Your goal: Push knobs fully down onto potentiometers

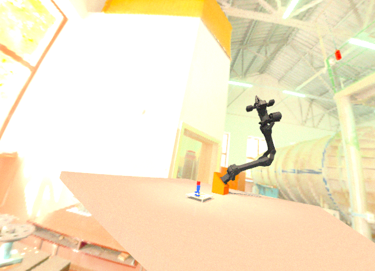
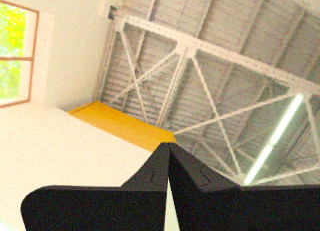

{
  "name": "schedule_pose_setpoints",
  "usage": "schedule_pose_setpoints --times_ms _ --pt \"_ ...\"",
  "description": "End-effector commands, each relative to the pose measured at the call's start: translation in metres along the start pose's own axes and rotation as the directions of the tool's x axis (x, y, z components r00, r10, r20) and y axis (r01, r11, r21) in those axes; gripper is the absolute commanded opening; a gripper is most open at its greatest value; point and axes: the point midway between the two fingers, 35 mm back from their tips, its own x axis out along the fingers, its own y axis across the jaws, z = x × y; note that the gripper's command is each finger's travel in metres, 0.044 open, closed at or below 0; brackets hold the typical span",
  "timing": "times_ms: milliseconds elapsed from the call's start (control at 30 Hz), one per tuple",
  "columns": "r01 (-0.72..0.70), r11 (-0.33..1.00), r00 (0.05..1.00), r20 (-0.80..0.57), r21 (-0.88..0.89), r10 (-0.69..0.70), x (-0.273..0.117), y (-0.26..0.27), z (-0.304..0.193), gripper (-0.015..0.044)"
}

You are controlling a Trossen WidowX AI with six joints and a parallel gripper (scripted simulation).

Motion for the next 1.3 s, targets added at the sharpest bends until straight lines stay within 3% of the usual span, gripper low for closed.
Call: schedule_pose_setpoints --times_ms 0,300,567,1267 --pt "-0.106 0.994 0.989 0.101 -0.029 0.109 0.009 0.039 0.030 0.0000" --pt "-0.314 0.946 0.910 0.259 -0.077 0.323 0.010 0.117 0.083 0.0000" --pt "-0.490 0.858 0.779 0.365 -0.153 0.510 -0.004 0.186 0.122 0.0000" --pt "-0.822 0.418 0.225 0.454 -0.387 0.862 -0.098 0.345 0.182 0.0000"
